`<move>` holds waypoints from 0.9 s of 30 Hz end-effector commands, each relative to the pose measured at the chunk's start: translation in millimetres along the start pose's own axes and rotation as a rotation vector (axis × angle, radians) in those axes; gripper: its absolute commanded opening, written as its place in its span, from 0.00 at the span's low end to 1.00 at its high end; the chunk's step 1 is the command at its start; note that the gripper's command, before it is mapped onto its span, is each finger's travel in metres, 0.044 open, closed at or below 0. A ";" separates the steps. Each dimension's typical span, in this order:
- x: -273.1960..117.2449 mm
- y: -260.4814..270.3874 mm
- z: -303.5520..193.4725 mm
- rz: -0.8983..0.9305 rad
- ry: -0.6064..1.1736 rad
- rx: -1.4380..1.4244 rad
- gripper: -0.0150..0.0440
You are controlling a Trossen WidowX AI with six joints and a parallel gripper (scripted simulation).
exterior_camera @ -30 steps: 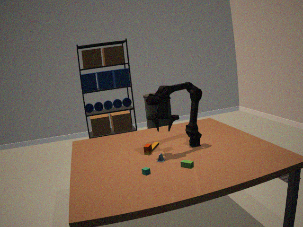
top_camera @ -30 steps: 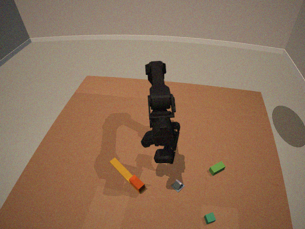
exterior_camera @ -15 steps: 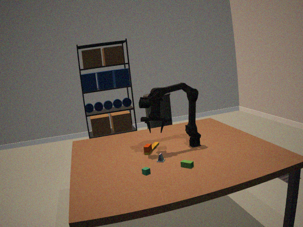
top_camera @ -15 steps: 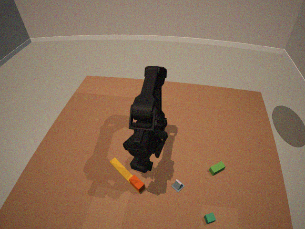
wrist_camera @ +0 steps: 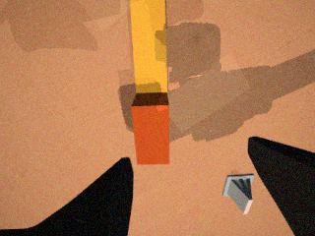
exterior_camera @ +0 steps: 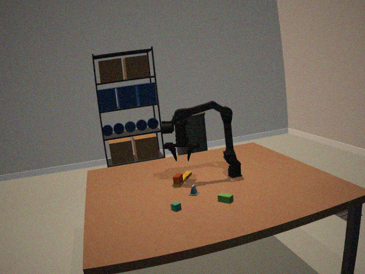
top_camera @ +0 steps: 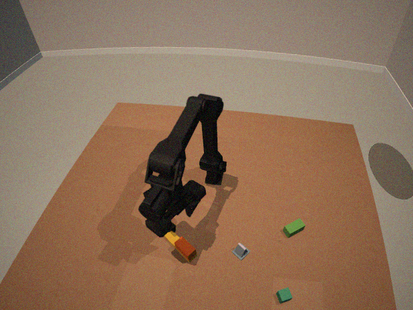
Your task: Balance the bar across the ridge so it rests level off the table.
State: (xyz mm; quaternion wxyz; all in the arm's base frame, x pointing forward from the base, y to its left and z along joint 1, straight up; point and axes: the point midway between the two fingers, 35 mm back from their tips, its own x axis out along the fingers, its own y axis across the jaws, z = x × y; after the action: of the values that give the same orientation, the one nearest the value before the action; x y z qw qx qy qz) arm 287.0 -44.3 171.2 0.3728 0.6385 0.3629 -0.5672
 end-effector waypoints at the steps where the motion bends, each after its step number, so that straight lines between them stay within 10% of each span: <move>1: 4.9 11.8 21.6 -0.014 -0.041 0.059 0.79; 27: 94.8 16.8 50.6 -0.031 -0.076 0.124 0.79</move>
State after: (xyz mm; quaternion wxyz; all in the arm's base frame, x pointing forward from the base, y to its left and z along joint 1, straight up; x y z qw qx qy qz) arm 289.1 -92.5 84.1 0.3352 0.6352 0.3223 -0.6167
